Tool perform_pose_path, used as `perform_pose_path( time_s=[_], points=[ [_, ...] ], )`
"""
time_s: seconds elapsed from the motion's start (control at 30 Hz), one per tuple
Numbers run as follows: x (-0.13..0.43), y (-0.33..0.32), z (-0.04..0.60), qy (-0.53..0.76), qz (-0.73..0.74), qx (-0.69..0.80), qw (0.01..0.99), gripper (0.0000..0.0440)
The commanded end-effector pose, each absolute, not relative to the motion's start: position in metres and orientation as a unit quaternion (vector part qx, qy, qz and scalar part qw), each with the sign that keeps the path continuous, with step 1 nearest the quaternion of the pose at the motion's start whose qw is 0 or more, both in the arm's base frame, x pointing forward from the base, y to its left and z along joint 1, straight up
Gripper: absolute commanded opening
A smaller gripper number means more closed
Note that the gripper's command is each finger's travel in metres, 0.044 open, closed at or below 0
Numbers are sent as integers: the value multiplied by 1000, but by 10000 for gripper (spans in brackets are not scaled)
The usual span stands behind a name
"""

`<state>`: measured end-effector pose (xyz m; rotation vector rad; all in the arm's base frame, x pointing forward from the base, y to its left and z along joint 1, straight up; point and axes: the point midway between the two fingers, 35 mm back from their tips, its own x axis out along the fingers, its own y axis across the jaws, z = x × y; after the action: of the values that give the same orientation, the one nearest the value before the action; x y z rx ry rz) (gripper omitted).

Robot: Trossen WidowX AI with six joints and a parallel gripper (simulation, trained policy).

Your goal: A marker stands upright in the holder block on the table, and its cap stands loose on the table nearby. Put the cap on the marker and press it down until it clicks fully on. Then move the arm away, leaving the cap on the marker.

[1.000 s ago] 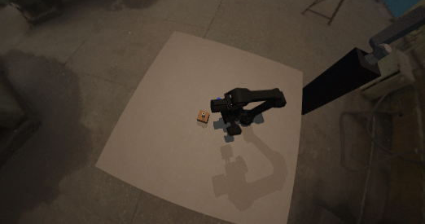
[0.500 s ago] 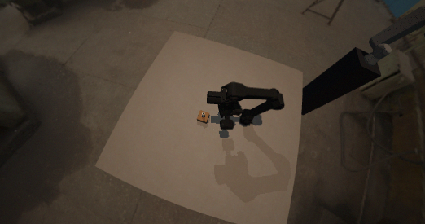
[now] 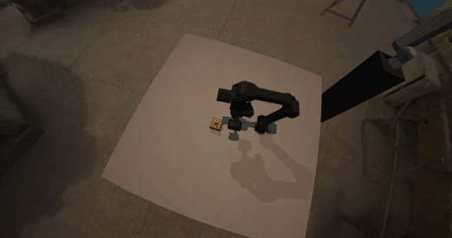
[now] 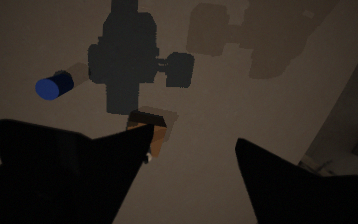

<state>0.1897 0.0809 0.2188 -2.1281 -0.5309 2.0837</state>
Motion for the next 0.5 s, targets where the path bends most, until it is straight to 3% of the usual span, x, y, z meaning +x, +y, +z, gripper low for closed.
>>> perform_pose_path(
  time_s=[0.0,0.47],
  points=[
    [195,73,218,-161,690,-703,63,319],
    [215,39,210,-93,701,-701,92,318]
  ],
)
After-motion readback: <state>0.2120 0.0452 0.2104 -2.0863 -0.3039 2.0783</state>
